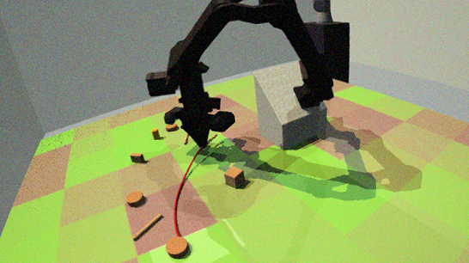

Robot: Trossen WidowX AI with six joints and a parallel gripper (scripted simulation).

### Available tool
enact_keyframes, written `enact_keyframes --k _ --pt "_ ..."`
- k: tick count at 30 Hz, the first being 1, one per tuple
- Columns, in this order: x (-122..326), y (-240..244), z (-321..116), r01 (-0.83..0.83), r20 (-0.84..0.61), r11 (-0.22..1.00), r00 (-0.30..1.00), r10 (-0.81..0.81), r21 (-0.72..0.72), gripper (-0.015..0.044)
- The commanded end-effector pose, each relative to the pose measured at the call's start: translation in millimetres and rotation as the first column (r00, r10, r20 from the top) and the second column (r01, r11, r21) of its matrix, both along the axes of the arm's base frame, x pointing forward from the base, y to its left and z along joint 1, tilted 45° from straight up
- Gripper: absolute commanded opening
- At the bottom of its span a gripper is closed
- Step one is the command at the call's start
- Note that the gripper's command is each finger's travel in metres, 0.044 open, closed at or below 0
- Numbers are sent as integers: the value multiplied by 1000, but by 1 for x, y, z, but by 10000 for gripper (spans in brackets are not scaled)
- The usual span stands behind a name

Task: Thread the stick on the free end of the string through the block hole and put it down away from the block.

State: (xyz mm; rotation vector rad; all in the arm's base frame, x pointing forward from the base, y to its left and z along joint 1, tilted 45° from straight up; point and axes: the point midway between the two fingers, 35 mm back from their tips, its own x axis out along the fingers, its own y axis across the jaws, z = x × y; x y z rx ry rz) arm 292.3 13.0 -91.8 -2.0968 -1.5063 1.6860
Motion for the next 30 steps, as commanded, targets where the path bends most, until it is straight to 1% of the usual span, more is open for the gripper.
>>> enact_keyframes --k 1,28,30 --pt "3 -4 4 -6 7 1000 1000 6 -5 0" --pt "4 -28 29 -6 7 1000 1000 6 -5 0" --pt "2 -25 26 0 0 1000 1000 0 0 0"
